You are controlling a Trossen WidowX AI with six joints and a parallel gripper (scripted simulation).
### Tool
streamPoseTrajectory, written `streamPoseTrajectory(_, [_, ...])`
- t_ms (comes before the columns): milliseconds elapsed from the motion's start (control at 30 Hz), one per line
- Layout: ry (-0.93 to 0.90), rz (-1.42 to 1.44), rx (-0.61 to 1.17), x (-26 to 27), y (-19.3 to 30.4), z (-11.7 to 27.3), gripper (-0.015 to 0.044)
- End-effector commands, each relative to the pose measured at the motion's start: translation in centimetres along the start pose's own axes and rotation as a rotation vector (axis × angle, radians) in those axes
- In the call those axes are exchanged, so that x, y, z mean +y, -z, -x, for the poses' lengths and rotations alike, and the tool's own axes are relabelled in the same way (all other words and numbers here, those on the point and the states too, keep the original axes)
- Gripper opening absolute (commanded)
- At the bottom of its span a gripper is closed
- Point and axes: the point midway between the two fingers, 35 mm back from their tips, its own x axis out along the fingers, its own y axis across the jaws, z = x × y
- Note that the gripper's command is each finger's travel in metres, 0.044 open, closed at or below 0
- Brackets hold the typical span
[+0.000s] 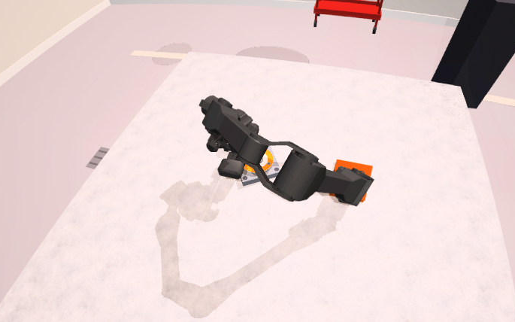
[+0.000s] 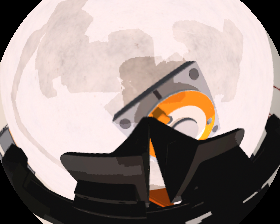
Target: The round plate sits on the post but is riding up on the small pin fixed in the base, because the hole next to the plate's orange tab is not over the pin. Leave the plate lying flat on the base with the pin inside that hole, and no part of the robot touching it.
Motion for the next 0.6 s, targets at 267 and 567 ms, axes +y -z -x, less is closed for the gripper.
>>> streamPoseTrajectory(267, [0.000,-0.005,0.008,-0.7,-0.5,-0.2,0.0000])
streamPoseTrajectory(567, [0.001,-0.005,0.008,-0.9,-0.8,0.8,0.0000])
